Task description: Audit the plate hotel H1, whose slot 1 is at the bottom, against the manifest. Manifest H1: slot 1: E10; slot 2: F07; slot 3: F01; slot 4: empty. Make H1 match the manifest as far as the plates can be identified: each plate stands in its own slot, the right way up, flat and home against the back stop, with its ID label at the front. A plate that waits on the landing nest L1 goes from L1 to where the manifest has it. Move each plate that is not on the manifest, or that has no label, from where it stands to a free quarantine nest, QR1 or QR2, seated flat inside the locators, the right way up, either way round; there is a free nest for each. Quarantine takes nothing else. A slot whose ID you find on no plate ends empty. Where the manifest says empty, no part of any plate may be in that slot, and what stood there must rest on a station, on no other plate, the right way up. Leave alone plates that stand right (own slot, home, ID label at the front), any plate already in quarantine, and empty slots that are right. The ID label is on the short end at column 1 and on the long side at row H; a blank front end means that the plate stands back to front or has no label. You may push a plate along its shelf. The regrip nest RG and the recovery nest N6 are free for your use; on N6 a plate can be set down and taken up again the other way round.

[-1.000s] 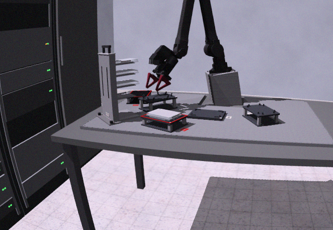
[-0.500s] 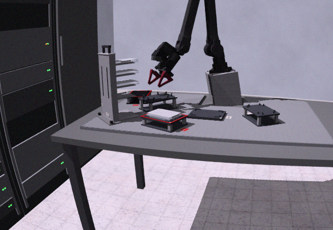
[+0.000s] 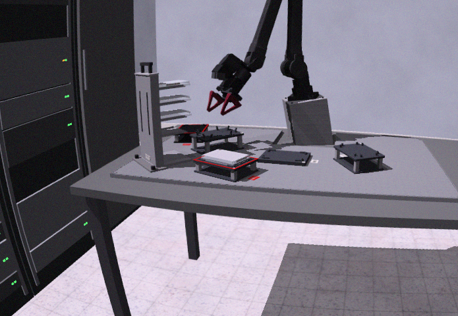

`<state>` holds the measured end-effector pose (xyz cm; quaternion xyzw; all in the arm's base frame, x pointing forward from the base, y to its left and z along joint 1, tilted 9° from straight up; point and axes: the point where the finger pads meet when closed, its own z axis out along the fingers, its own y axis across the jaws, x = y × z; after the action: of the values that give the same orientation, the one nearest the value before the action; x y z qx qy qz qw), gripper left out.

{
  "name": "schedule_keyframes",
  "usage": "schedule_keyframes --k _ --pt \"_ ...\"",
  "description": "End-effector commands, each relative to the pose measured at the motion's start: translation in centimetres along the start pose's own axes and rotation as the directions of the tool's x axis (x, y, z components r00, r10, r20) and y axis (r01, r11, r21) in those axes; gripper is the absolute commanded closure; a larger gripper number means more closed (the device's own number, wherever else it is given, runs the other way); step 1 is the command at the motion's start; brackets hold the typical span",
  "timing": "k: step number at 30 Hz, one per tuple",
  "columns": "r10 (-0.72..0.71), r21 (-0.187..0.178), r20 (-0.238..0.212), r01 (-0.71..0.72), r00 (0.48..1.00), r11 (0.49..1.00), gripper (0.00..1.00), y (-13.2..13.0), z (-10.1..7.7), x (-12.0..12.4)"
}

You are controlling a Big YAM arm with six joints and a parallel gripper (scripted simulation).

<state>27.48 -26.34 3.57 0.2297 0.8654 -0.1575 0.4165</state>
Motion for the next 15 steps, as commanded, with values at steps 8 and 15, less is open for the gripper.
schedule_keyframes --k 8,15 --pt "-0.008 0.01 0.018 0.008 1.0 1.0 0.0 -0.4 -1.9 -0.5" --pt "-0.011 0.011 0.062 0.011 0.998 1.0 0.0 -0.6 -3.0 -4.8"
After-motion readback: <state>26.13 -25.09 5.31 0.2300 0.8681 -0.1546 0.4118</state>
